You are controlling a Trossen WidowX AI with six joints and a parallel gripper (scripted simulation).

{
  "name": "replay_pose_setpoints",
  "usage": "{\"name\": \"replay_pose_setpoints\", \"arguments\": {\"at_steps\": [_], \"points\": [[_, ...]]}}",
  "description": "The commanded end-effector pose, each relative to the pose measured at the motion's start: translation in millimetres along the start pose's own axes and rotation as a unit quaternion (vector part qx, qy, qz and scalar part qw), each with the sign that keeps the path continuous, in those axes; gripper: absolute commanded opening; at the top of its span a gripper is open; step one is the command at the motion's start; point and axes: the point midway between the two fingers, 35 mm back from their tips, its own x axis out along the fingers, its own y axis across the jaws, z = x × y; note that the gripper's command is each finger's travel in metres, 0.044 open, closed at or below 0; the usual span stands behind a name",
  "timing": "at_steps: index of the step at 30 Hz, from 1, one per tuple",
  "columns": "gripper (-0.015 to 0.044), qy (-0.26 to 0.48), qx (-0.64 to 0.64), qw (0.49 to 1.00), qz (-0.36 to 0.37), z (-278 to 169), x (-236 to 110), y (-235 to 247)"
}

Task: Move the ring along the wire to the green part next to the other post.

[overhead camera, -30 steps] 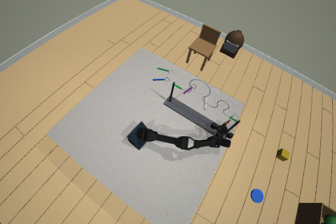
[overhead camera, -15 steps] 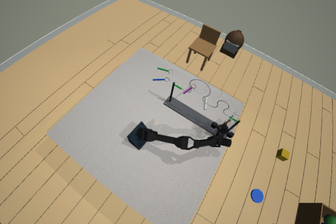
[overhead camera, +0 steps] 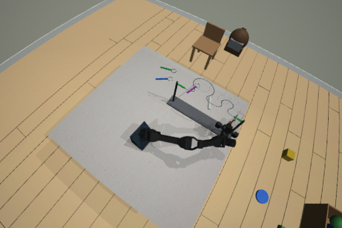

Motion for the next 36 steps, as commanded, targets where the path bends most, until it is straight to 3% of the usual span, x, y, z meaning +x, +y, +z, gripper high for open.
{"name": "replay_pose_setpoints", "arguments": {"at_steps": [1,5,36], "points": [[-0.015,0.0,0.0,1.0,-0.001,1.2,0.1,1.8],[-0.015,0.008,0.0,1.0,-0.001,1.2,-1.6,4.9],[-0.015,0.258,0.038,0.965,0.011,18.1,-61.8,44.3]]}}
